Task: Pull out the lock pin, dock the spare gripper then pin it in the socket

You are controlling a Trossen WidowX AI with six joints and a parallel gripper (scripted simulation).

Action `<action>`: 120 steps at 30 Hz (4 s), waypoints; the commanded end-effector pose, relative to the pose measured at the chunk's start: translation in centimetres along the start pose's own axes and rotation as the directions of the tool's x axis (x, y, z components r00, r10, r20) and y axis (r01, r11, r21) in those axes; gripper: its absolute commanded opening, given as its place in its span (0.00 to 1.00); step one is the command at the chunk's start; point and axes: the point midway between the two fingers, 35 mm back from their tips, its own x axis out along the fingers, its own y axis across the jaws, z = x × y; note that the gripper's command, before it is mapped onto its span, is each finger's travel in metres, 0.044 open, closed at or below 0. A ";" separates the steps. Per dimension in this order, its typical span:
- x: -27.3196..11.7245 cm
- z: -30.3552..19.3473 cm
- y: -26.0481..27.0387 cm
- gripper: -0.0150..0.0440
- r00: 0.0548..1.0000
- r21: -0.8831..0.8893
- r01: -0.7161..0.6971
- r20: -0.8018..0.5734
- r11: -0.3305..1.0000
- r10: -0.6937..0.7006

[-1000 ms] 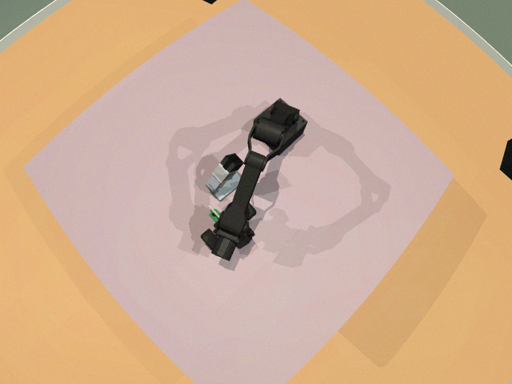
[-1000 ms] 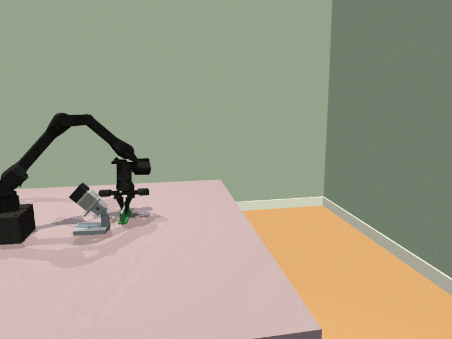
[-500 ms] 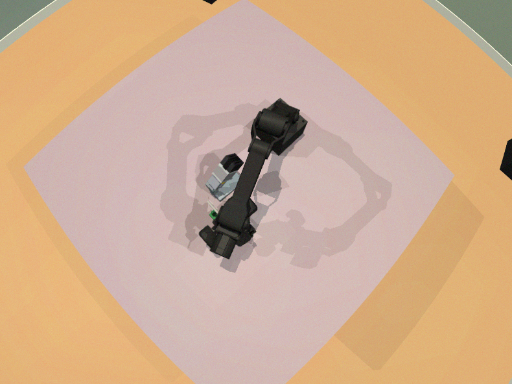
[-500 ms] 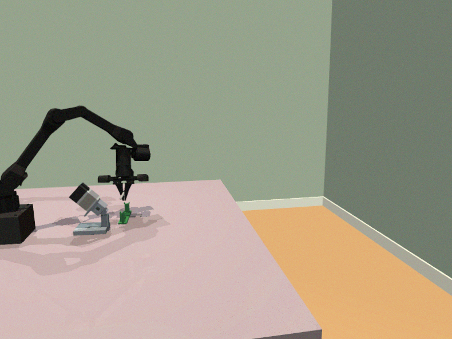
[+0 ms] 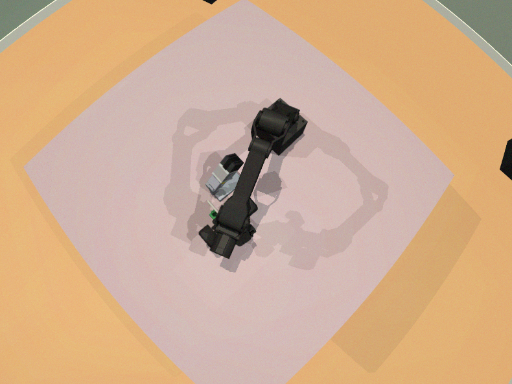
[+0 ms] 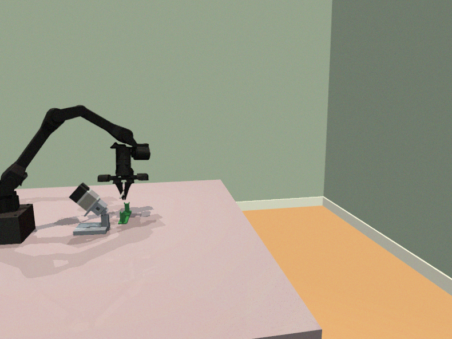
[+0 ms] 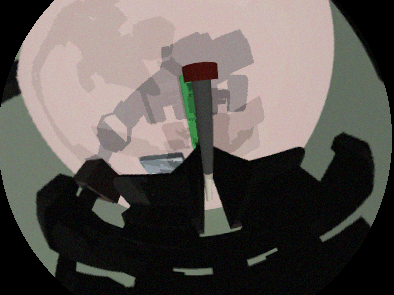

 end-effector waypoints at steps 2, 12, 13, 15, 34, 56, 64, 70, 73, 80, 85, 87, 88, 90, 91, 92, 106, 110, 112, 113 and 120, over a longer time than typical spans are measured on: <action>-0.5 0.0 0.9 0.25 1.000 0.001 0.000 0.001 1.000 0.000; -1.7 -0.3 3.9 0.25 1.000 0.004 -0.003 0.002 1.000 0.003; -1.8 -0.3 4.2 0.25 1.000 0.004 -0.003 0.002 1.000 0.003; -2.0 -0.4 4.8 0.25 1.000 0.005 -0.004 0.002 1.000 0.004; 2.1 0.6 6.8 0.25 1.000 0.005 -0.013 0.004 1.000 0.013; 2.4 -0.6 6.8 0.25 1.000 0.007 -0.012 0.005 1.000 0.012; 2.7 -1.2 6.8 0.25 1.000 0.006 -0.017 0.005 1.000 0.017; 2.7 -1.5 6.8 0.25 1.000 0.005 -0.018 0.005 1.000 0.018; 2.8 -1.7 6.8 0.25 1.000 0.005 -0.020 0.005 1.000 0.020; 2.9 -2.3 6.8 0.25 1.000 0.004 -0.024 0.005 1.000 0.024; 3.0 -2.6 6.9 0.25 1.000 0.003 -0.026 0.005 1.000 0.026; 3.1 -2.8 6.9 0.25 1.000 0.003 -0.027 0.005 1.000 0.027; 3.1 -2.8 6.9 0.25 1.000 0.003 -0.028 0.005 1.000 0.028; 3.1 -2.9 6.9 0.25 1.000 0.002 -0.028 0.005 1.000 0.028; 3.1 -3.0 6.9 0.25 1.000 0.002 -0.029 0.005 1.000 0.029; 3.2 -3.1 6.9 0.25 1.000 0.002 -0.029 0.005 1.000 0.029; 3.4 -4.0 6.9 0.25 0.999 0.000 -0.036 0.005 0.999 0.036; 3.5 -4.3 6.9 0.25 0.999 -0.001 -0.039 0.005 0.999 0.039; 3.6 -4.5 6.9 0.25 0.999 -0.001 -0.040 0.005 0.999 0.040; 3.6 -4.6 6.9 0.25 0.999 -0.001 -0.040 0.005 0.999 0.040; 3.7 -5.1 6.9 0.25 0.999 -0.002 -0.044 0.005 0.999 0.044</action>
